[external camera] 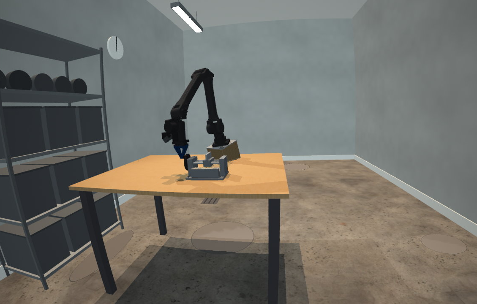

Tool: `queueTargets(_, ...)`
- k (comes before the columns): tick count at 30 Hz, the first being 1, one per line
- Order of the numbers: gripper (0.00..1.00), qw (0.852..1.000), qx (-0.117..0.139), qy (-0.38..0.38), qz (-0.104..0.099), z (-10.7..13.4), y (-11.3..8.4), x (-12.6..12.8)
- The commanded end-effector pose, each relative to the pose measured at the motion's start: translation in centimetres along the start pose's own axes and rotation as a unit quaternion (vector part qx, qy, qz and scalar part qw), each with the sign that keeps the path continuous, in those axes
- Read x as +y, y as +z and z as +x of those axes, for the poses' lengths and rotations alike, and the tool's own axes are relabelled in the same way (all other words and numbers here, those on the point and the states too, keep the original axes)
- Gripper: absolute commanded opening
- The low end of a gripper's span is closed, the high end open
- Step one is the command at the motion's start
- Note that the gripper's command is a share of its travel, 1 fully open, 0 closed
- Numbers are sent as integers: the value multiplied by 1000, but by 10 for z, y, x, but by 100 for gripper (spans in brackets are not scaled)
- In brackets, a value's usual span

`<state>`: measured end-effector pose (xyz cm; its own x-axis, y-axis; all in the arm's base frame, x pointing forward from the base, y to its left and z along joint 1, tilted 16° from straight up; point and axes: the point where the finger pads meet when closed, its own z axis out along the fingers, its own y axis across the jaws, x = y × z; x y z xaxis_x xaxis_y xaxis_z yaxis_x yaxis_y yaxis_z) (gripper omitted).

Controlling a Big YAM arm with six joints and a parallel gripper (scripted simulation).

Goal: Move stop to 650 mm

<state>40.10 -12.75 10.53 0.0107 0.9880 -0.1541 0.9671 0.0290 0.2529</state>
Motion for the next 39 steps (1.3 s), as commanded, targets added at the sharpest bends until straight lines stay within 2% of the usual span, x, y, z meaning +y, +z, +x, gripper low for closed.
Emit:
queueTargets(1, 6, 1000, -2, 2, 8, -7, 11, -8)
queueTargets(39, 6, 1000, -2, 2, 8, -7, 34, -12)
